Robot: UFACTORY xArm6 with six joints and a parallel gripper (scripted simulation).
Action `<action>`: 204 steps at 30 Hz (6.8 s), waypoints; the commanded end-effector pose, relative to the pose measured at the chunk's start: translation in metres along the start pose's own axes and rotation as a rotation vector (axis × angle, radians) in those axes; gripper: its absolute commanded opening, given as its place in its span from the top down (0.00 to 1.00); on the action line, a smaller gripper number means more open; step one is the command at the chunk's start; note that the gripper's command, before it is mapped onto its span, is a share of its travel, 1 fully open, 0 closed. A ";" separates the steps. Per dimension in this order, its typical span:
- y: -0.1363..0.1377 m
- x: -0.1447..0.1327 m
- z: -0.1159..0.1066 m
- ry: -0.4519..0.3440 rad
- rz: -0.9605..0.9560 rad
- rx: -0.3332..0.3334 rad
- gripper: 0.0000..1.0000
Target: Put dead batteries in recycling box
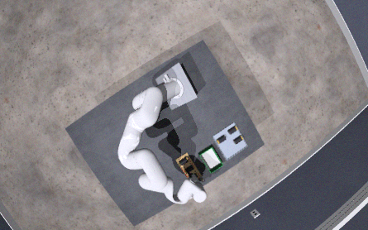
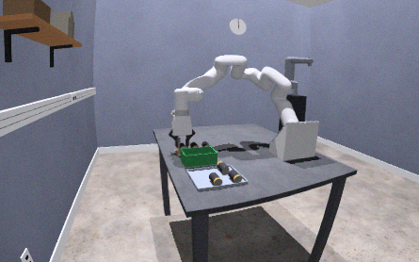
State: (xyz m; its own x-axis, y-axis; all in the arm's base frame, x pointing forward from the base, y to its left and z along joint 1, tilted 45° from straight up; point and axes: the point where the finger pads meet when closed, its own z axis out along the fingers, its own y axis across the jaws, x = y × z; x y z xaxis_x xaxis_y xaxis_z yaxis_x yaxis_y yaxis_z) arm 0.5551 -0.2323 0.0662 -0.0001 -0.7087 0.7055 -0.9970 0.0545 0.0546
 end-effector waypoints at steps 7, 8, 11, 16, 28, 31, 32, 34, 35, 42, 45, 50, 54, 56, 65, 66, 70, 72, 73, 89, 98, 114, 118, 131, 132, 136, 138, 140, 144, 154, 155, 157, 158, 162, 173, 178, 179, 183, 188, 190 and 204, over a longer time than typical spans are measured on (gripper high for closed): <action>-0.001 0.001 -0.024 0.000 0.001 0.005 0.49; -0.001 0.001 -0.028 0.000 0.001 0.005 0.49; -0.001 0.001 -0.042 0.000 0.001 0.005 0.49; -0.001 0.001 -0.067 0.000 0.001 0.005 0.49; -0.001 0.001 -0.099 0.000 0.001 0.005 0.49; -0.001 0.001 -0.102 0.000 0.001 0.005 0.49; -0.001 0.001 -0.103 0.000 0.001 0.005 0.49; -0.001 0.001 -0.103 0.000 0.001 0.005 0.49; -0.001 0.001 -0.103 0.000 0.001 0.005 0.49; -0.001 0.001 -0.103 0.000 0.001 0.005 0.49; -0.001 0.001 -0.103 0.000 0.001 0.005 0.49; -0.001 0.001 -0.103 0.000 0.001 0.005 0.49; -0.001 0.001 -0.103 0.000 0.001 0.005 0.49; -0.001 0.001 -0.103 0.000 0.001 0.005 0.49; -0.001 0.001 -0.103 0.000 0.001 0.005 0.49; -0.001 0.001 -0.103 0.000 0.001 0.005 0.49; -0.001 0.001 -0.108 0.000 0.001 0.005 0.49; -0.001 0.001 -0.112 0.000 0.001 0.005 0.49; -0.001 0.001 -0.112 0.000 0.001 0.005 0.49; 0.001 0.000 -0.114 0.000 0.001 0.005 0.49; 0.001 0.000 -0.114 0.000 0.005 0.005 0.49; 0.001 0.000 -0.109 0.000 0.013 0.005 0.49; 0.000 0.000 -0.060 0.000 0.013 0.005 0.49; 0.000 0.000 -0.045 0.000 0.013 0.005 0.49; 0.000 0.000 -0.045 0.000 0.013 0.005 0.49; 0.000 0.000 -0.045 0.000 0.013 0.005 0.49; 0.000 0.000 -0.045 0.000 0.013 0.005 0.49; -0.001 0.000 -0.045 0.000 0.013 0.005 0.49; -0.001 0.000 -0.045 0.000 0.013 0.005 0.49; -0.001 0.000 -0.044 0.000 0.013 0.005 0.49; -0.001 0.000 -0.042 0.000 0.013 0.005 0.49; -0.001 0.000 -0.036 0.000 0.013 0.005 0.49; -0.001 0.000 -0.036 0.000 0.013 0.005 0.49; -0.001 0.000 -0.023 0.000 0.013 0.005 0.49; -0.001 0.000 -0.008 0.000 0.013 0.005 0.49; -0.001 0.000 -0.004 0.000 0.013 0.005 0.49; -0.001 0.000 -0.002 0.000 0.013 0.005 0.49; -0.001 0.000 0.000 0.000 0.013 0.005 0.49; -0.001 0.000 0.000 0.000 0.013 0.005 0.49; -0.001 0.000 0.000 0.000 0.013 0.005 0.72; -0.001 0.000 0.000 0.000 0.013 0.005 0.72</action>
State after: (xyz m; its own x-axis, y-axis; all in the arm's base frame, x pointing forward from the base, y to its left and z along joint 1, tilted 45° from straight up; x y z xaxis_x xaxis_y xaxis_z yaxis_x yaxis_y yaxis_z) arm 0.5546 -0.2335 0.0646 -0.0120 -0.7080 0.7061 -0.9971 0.0620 0.0452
